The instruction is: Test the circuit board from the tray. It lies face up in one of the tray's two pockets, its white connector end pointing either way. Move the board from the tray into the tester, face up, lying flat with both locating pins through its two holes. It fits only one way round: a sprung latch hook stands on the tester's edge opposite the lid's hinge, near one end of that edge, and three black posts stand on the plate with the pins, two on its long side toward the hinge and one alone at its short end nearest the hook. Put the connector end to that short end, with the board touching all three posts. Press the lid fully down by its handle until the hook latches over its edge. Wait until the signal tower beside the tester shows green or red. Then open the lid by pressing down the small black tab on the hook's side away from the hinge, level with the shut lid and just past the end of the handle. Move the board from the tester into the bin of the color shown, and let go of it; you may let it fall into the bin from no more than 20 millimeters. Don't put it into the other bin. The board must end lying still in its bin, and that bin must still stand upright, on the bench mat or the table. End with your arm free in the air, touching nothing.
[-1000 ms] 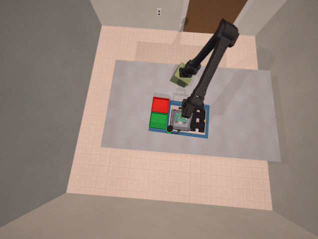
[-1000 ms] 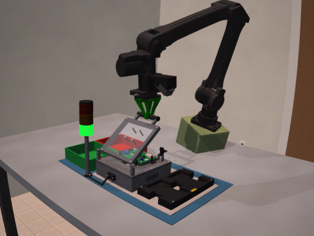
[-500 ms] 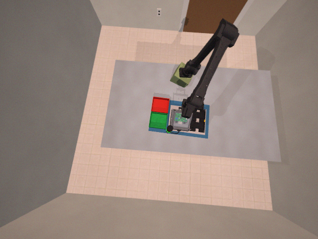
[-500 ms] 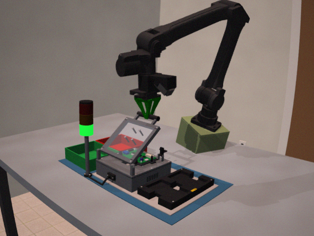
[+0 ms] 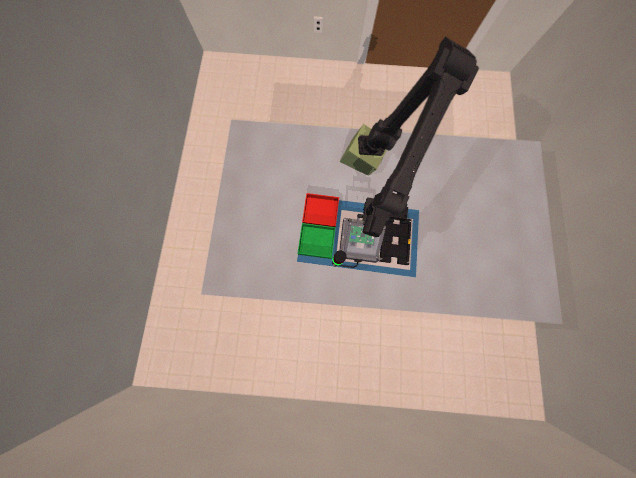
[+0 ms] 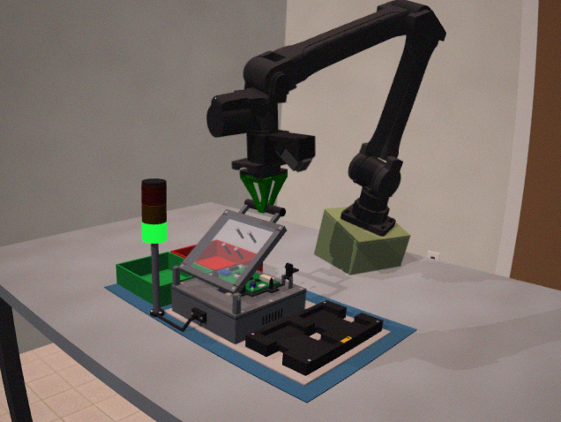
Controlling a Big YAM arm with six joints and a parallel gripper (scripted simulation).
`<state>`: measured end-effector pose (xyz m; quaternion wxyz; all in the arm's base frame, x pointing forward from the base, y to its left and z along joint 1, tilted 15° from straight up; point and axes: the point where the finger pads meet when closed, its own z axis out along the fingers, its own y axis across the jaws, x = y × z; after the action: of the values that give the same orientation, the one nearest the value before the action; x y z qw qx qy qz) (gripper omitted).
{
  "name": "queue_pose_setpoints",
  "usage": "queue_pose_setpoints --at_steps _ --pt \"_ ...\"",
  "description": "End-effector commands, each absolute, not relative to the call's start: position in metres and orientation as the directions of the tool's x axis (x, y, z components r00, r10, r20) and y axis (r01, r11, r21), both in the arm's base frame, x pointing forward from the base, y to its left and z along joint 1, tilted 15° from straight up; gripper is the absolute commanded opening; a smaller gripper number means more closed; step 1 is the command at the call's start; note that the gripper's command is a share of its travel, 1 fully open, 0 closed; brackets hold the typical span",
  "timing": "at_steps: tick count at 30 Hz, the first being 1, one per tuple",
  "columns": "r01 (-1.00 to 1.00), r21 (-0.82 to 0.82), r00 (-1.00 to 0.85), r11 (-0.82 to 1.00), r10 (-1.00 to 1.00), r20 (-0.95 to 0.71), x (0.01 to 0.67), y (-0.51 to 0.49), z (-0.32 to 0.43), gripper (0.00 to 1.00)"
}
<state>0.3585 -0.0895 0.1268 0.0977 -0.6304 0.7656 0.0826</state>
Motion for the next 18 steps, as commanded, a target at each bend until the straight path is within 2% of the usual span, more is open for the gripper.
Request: queue_pose_setpoints --at_steps 1,8,9,18 --pt "-0.959 -0.177 -0.177 0.221 -0.956 -0.232 0.4089 -0.1165 0.1891 0.00" --pt "-0.959 -0.177 -0.177 0.221 -0.956 -0.232 0.4089 -0.1165 0.1891 0.00" --pt "-0.965 -0.138 -0.186 0.223 -0.953 -0.239 0.4096 -0.1169 0.1812 0.00" --pt "-0.959 -0.178 -0.177 0.221 -0.956 -0.232 0.4102 -0.1169 0.1902 0.00"
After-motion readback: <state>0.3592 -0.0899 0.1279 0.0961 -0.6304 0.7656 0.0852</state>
